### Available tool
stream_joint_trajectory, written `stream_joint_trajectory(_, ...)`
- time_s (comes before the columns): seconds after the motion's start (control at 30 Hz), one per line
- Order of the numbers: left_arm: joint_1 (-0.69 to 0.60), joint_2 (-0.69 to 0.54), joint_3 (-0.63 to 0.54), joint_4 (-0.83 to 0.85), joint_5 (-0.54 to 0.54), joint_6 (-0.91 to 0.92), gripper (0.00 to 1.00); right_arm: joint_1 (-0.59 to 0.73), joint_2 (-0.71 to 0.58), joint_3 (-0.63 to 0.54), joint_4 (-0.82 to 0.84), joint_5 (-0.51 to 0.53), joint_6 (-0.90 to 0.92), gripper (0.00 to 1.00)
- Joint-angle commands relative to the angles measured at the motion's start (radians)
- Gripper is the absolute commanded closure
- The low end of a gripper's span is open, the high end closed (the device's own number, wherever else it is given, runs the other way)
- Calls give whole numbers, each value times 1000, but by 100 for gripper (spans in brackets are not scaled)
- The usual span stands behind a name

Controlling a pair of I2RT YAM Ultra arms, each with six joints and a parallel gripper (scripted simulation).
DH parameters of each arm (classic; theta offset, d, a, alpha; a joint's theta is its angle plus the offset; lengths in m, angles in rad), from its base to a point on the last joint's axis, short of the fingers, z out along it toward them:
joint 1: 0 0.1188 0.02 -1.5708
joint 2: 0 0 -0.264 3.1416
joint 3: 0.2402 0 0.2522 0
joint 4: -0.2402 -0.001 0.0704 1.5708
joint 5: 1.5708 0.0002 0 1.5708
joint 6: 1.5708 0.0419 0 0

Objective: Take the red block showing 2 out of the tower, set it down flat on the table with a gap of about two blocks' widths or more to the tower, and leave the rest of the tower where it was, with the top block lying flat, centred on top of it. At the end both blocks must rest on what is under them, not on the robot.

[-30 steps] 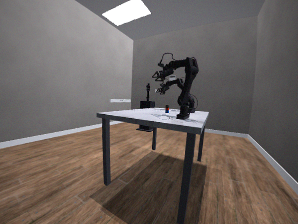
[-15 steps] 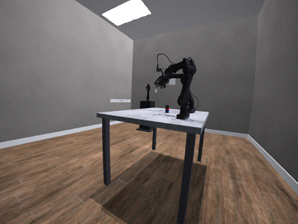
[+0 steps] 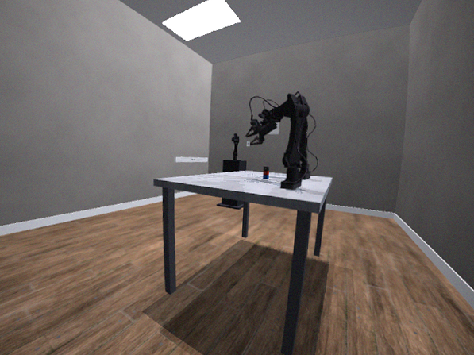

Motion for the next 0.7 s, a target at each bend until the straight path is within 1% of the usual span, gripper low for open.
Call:
stream_joint_trajectory(0.0, -33, 32, -21, 58, 17, 202, 0, 70, -90, -66, -52, 70, 108, 0)
stream_joint_trajectory(0.37, -105, 82, -81, 142, 67, 642, 0, 290, -385, -238, -101, 224, 327, 0)
stream_joint_trajectory(0.43, -105, 82, -81, 142, 67, 642, 0, 290, -385, -238, -101, 224, 327, 0)
stream_joint_trajectory(0.47, -101, 81, -92, 164, 79, 706, 0, 316, -414, -253, -105, 249, 362, 0)
stream_joint_trajectory(0.67, -153, 125, -130, 205, 108, 955, 0, 431, -579, -349, -135, 320, 464, 0)
